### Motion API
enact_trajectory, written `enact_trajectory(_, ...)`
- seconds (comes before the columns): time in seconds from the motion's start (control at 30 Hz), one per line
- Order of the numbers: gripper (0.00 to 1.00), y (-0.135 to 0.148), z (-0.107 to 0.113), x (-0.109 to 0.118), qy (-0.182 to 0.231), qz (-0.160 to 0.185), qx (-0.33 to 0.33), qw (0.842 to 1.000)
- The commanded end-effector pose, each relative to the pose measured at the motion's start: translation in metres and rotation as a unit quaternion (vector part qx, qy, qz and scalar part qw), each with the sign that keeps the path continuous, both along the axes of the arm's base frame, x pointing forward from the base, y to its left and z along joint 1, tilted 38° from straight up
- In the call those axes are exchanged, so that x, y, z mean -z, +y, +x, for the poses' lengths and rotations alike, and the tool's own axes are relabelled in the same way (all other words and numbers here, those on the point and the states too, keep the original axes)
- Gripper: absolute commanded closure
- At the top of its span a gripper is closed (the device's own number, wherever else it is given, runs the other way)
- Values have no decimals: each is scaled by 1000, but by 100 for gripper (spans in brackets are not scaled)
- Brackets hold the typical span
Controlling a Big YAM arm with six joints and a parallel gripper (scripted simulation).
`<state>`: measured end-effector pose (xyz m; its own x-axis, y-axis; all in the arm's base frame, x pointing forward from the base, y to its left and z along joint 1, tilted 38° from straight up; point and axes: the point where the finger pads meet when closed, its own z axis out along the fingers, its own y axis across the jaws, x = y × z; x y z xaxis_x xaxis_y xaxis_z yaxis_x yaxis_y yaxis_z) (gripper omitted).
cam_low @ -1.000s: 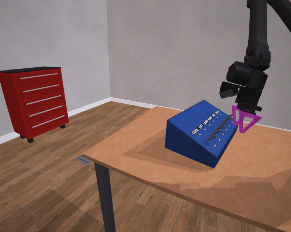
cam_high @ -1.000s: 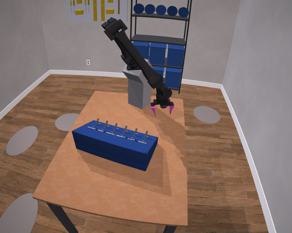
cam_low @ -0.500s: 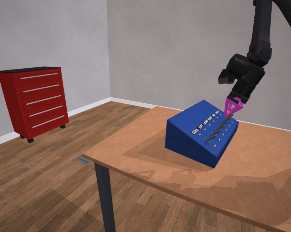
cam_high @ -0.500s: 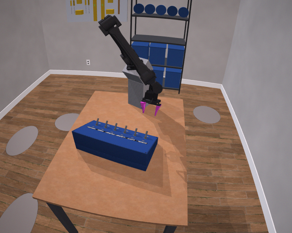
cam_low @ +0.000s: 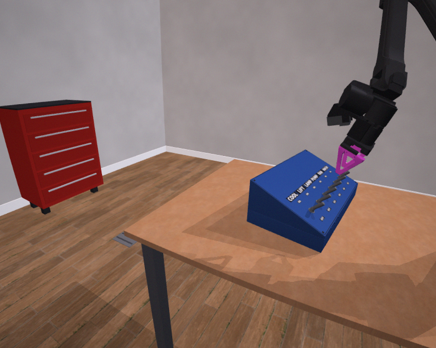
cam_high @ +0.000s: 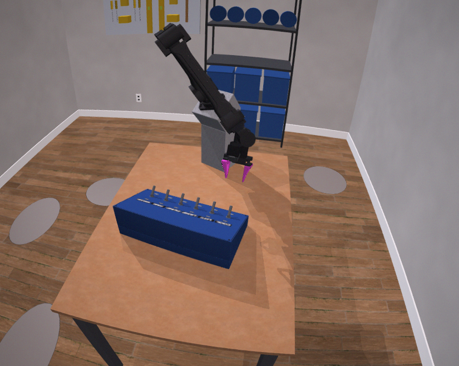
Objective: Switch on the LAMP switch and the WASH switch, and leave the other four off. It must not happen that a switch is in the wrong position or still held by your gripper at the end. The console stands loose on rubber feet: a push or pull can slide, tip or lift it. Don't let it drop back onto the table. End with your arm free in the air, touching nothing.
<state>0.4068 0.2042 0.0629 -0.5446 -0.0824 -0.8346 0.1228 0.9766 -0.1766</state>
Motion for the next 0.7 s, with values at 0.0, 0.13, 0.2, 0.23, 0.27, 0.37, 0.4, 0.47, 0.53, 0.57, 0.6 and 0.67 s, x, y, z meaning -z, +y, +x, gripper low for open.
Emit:
enact_trajectory(0.0,30,14,-1,-10,-15,18,-8,1000)
enact_trajectory(0.13,30,14,-1,-10,-15,18,-8,1000)
enact_trajectory(0.2,30,14,-1,-10,-15,18,-8,1000)
enact_trajectory(0.23,30,14,-1,-10,-15,17,-8,1000)
enact_trajectory(0.27,30,14,-1,-10,-15,17,-8,1000)
enact_trajectory(0.37,30,14,-1,-10,-15,17,-8,1000)
enact_trajectory(0.4,30,14,-1,-10,-15,17,-8,1000)
enact_trajectory(0.47,30,14,-1,-10,-15,17,-8,1000)
enact_trajectory(0.53,30,14,-1,-10,-15,17,-8,1000)
enact_trajectory(0.57,30,17,2,-15,-16,18,-9,1000)
enact_trajectory(0.6,30,10,13,-26,-16,13,-3,1000)
enact_trajectory(0.67,30,13,37,-56,-18,14,0,1000)
